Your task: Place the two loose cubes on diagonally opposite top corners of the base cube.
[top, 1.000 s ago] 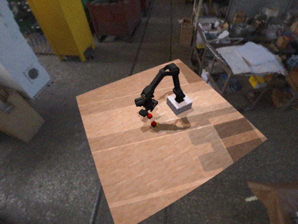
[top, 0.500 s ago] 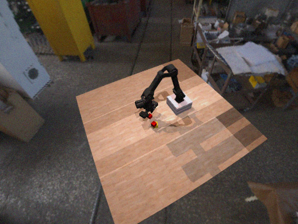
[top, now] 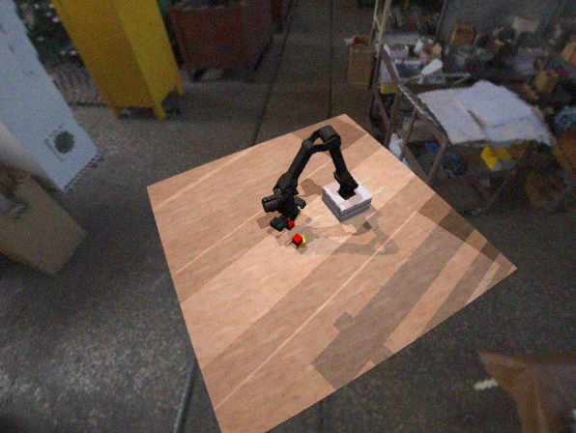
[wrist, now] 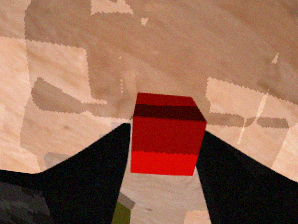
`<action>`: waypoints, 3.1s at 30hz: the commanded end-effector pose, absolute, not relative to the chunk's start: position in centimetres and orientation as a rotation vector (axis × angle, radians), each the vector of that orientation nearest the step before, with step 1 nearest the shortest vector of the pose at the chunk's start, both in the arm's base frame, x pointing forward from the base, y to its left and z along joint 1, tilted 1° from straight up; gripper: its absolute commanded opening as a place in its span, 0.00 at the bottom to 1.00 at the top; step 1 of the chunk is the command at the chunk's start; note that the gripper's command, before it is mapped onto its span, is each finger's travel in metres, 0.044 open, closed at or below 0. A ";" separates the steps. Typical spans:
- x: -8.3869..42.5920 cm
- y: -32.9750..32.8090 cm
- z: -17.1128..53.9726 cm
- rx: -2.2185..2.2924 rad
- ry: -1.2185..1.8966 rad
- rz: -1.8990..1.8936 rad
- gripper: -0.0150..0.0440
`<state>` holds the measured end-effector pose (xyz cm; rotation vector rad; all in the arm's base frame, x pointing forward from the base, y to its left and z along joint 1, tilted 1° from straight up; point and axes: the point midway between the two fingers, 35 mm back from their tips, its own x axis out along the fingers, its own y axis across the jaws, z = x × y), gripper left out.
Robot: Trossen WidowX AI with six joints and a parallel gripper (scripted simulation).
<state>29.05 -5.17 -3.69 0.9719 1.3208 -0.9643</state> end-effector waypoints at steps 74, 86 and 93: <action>28.5 3.7 6.7 -0.105 1.549 0.104 0.43; 28.3 5.0 6.3 -0.296 1.532 0.288 0.43; 28.2 5.0 4.2 -0.302 1.532 0.294 0.43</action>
